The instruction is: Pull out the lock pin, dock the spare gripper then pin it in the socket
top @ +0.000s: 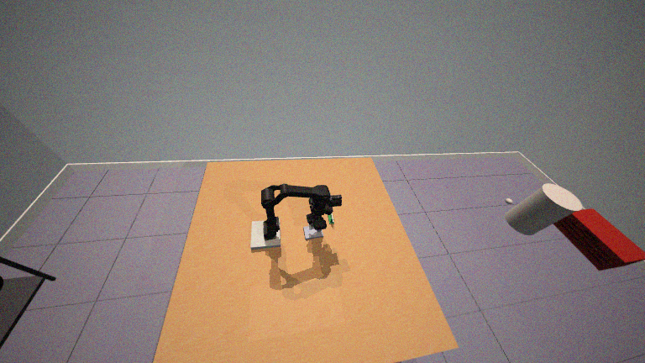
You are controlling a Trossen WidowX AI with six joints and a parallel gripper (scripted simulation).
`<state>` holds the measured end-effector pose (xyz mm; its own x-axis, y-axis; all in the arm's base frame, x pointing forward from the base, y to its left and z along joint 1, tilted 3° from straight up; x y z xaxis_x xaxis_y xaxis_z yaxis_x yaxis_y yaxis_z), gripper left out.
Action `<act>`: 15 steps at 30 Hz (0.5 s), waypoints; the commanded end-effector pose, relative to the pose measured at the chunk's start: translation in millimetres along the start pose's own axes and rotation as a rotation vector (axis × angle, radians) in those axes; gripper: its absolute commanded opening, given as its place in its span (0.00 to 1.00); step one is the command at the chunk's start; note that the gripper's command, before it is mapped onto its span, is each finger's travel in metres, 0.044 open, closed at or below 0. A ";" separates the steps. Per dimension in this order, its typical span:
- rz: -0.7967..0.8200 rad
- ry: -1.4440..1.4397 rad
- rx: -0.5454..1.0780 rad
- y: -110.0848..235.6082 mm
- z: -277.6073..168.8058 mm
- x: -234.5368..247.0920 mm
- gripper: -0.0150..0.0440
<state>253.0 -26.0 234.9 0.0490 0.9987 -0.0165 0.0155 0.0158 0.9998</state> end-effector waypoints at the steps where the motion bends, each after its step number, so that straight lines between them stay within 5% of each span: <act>1: 0.000 0.006 -0.001 -4.4 1.8 -0.2 0.25; 15: 0.000 0.000 0.001 -12.5 6.4 -0.2 0.25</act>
<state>259.2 -26.7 222.1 0.0487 0.9987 -0.0164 0.0174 0.0156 0.9997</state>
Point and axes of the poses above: the point midway between the two fingers, 35 mm back from their tips, its own y axis back along the fingers, its own x axis across the jaws, z = x × y, the point moved 8 cm from there along y, back along the fingers, and after that the axes turned 2 degrees about y, right-handed, at the moved point
